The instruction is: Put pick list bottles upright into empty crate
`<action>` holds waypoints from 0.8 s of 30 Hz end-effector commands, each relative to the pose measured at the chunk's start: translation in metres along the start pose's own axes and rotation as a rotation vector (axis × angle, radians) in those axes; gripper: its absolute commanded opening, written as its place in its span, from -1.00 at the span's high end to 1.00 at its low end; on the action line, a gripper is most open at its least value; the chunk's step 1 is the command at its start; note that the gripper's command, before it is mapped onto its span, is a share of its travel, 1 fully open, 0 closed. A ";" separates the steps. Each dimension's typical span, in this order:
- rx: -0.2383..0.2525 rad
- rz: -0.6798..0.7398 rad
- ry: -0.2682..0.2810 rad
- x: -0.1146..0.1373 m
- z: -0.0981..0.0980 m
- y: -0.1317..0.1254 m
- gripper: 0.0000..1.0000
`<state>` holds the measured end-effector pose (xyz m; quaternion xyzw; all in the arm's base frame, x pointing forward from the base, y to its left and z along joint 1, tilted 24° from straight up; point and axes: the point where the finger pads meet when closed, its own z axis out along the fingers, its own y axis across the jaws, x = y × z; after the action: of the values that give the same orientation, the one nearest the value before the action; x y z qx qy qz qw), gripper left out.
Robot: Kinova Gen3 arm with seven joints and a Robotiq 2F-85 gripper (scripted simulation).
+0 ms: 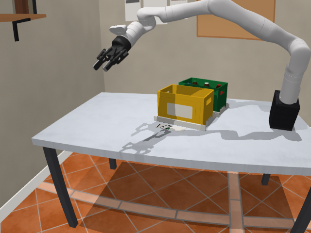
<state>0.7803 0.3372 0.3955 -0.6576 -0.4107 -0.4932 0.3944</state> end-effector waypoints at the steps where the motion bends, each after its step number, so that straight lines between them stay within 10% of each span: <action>1: 0.007 -0.068 -0.022 0.002 0.000 -0.017 -0.34; 24: 0.137 -0.537 -0.183 0.001 -0.007 -0.121 -0.34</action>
<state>0.6772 0.3716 0.4097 -0.5570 -0.6121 -0.4900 0.2738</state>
